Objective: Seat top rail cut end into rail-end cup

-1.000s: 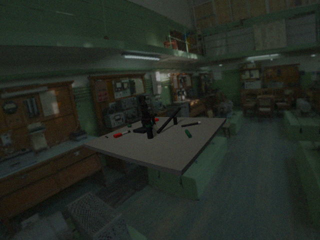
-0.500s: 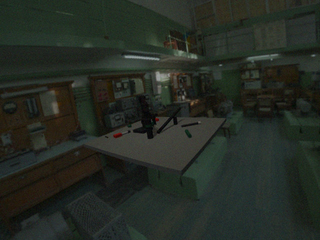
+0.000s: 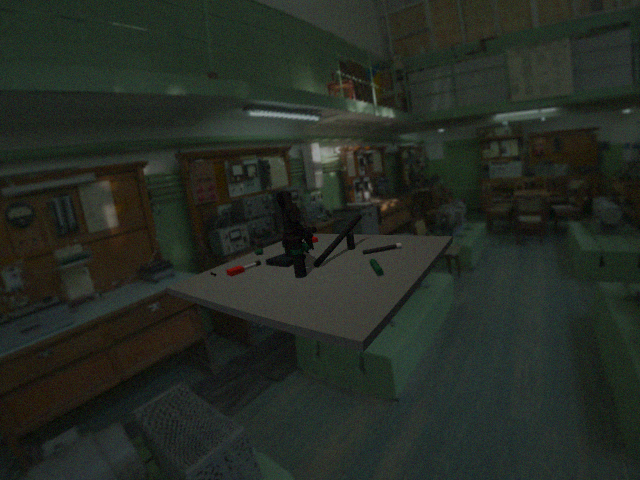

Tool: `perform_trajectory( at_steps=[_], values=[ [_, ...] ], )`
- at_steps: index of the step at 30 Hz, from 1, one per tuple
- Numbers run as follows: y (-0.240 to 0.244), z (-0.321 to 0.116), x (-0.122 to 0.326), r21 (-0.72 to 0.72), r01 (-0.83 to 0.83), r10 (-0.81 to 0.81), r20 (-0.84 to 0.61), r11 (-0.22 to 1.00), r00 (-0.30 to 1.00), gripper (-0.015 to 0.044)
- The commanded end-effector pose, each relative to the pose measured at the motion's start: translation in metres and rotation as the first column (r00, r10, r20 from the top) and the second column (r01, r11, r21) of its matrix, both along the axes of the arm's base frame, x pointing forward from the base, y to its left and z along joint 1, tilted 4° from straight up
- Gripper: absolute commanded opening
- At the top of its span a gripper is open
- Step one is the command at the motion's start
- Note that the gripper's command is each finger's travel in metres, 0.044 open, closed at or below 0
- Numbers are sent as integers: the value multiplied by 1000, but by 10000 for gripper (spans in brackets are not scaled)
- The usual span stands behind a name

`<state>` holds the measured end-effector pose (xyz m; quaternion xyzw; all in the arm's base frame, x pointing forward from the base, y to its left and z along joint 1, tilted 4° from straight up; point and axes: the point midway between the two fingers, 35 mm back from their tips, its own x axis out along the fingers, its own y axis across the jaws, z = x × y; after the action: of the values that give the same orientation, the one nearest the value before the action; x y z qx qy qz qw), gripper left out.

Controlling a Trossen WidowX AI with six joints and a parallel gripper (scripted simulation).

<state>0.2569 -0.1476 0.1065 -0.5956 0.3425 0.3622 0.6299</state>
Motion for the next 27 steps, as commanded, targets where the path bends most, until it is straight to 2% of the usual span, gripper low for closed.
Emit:
perform_trajectory(
  at_steps=[1, 11, 27],
  values=[
    [0, 1, 4, -1, 35, -35, 2, 999, 999, 0],
    [-1, 1, 8, 0, 85, -85, 1, 996, 996, 0],
    [0, 1, 4, -1, 38, -38, 3, 999, 999, 0]
  ],
)
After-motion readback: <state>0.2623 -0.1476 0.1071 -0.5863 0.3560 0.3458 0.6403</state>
